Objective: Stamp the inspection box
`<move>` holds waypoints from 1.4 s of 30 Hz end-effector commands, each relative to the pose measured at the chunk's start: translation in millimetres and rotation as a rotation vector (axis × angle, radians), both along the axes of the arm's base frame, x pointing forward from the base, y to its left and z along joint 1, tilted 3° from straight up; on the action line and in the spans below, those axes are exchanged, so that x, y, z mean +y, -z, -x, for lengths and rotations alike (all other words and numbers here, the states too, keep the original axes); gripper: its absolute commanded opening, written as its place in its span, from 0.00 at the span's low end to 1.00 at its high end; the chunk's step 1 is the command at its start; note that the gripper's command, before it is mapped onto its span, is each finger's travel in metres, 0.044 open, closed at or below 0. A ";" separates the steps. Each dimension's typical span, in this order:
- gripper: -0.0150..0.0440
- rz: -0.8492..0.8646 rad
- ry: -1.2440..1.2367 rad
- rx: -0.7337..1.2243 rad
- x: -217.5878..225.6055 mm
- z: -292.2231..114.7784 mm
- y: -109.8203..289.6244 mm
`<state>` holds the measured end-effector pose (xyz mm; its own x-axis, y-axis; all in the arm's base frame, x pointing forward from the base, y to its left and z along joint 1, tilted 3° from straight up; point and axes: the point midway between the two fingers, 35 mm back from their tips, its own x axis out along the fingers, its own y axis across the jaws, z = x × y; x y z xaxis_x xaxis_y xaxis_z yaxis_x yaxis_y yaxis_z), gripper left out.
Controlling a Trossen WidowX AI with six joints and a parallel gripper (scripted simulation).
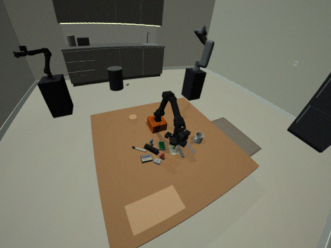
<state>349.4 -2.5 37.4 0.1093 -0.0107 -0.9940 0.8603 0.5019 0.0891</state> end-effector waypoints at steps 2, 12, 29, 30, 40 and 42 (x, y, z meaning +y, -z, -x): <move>0.25 0.004 0.006 0.009 -0.3 1.3 6.2; 0.25 0.004 0.006 0.009 -0.1 0.8 12.8; 0.25 0.006 0.006 0.008 0.1 0.3 24.2; 0.25 0.006 0.006 0.008 0.2 0.3 24.9; 0.25 0.007 0.006 0.008 0.3 0.3 31.6; 0.25 0.007 0.006 0.008 0.4 0.3 32.9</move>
<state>351.0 -1.8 9.4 0.1107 -0.0149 -0.9937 0.8604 0.5020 0.0884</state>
